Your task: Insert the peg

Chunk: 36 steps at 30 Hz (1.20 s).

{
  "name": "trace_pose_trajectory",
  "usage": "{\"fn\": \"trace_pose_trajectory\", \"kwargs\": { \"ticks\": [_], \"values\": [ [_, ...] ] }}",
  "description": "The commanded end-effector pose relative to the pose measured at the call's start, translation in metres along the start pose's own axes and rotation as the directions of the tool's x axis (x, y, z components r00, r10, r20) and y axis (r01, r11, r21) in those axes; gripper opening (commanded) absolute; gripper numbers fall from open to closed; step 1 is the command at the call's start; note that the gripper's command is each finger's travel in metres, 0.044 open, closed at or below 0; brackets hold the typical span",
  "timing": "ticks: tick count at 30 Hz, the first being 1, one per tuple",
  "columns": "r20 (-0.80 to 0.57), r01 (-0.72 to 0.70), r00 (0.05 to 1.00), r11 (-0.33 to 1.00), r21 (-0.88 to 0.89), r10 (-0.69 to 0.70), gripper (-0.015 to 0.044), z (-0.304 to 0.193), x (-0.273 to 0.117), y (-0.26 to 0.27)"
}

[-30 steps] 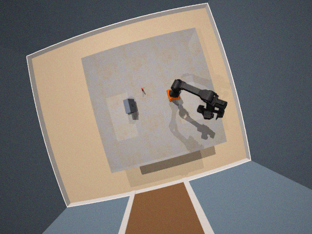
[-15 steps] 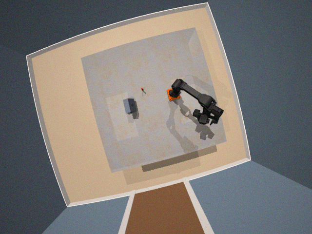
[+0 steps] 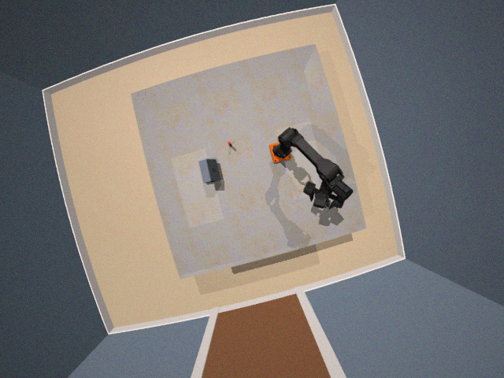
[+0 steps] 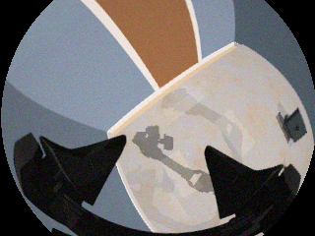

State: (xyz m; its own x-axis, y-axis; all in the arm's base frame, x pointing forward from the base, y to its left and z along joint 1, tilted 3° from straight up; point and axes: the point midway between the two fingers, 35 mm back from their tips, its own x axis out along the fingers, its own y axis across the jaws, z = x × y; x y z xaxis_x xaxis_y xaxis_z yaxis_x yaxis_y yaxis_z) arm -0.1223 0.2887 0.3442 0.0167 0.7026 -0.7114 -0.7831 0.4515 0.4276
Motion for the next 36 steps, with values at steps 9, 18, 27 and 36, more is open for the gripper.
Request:
{"fn": "trace_pose_trajectory", "kwargs": {
  "ticks": [9, 18, 27, 36],
  "values": [
    [0.016, 0.098, 0.995, 0.995, 0.018, -0.098, 0.0440, 0.026, 0.023, -0.028],
    [0.019, 0.167, 0.986, 0.985, 0.048, -0.168, 0.0440, 0.044, 0.037, -0.052],
    [0.017, 0.237, 0.971, 0.969, 0.065, -0.238, 0.0440, 0.061, 0.049, -0.078],
    [0.009, 0.296, 0.955, 0.953, 0.065, -0.297, 0.0440, 0.076, 0.059, -0.105]
  ]
}}
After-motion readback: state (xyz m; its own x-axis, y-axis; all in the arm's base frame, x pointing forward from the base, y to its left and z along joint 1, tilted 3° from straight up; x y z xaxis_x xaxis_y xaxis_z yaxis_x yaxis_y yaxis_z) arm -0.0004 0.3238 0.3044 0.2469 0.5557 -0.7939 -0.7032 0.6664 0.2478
